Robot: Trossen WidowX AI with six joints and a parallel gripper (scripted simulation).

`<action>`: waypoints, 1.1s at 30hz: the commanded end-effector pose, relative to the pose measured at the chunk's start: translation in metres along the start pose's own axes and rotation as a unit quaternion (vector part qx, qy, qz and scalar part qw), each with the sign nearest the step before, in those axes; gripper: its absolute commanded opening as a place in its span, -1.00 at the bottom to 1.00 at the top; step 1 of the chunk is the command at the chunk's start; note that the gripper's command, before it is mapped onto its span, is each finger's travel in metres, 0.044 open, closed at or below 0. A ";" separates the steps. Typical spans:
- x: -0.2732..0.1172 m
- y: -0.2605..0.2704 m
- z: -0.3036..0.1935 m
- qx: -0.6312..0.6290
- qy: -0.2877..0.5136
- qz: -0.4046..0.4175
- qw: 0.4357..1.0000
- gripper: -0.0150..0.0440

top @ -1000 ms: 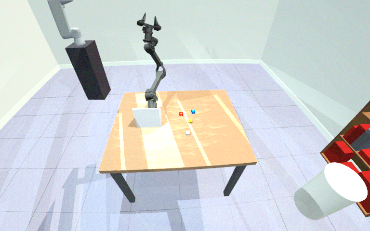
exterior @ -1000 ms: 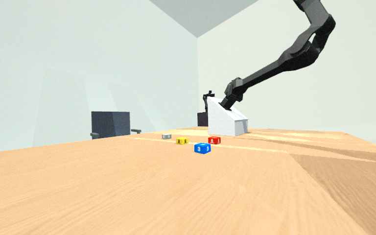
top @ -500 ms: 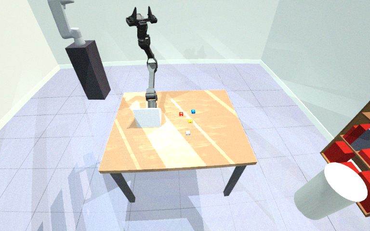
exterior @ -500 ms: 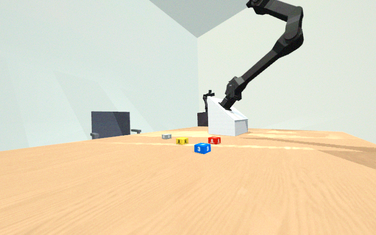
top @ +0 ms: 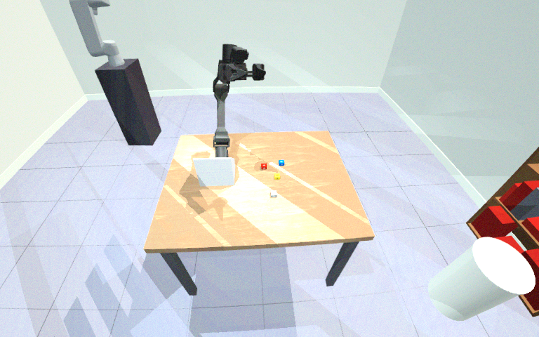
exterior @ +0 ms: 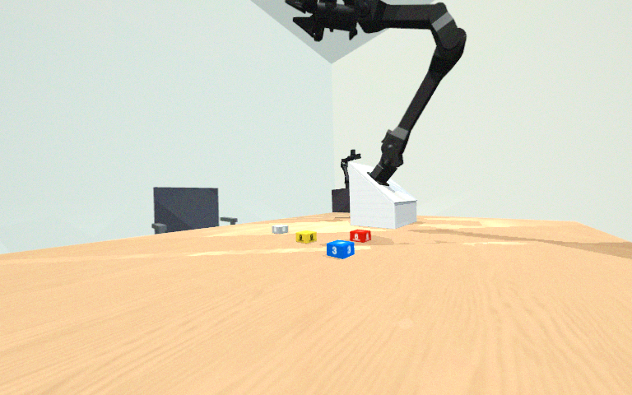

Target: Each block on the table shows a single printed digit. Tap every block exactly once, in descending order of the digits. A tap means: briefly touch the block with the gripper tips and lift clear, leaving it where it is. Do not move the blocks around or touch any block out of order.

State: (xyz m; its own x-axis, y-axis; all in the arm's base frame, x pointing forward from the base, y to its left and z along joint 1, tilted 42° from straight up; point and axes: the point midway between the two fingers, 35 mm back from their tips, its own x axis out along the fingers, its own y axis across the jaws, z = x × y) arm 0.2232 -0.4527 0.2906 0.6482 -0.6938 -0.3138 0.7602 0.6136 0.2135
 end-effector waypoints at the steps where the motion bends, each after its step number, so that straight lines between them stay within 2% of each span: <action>1: 0.033 0.028 -0.063 -0.031 0.099 0.044 0.994 0.86; 6: 0.059 0.074 -0.165 -0.084 0.246 0.121 0.958 0.86; 11: 0.055 0.122 -0.270 -0.138 0.385 0.211 0.888 0.86; 16: 0.018 0.166 -0.371 -0.186 0.515 0.311 0.777 0.86; 21: -0.050 0.197 -0.460 -0.218 0.631 0.411 0.621 0.86; 23: -0.072 0.202 -0.479 -0.221 0.658 0.435 0.574 0.86; 33: -0.074 0.202 -0.481 -0.221 0.660 0.437 0.570 0.86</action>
State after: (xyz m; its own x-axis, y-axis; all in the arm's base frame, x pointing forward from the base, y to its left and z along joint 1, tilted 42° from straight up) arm 0.3073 -0.0970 -0.0887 -0.0490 0.6554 -0.7537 -0.0973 0.7479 0.6566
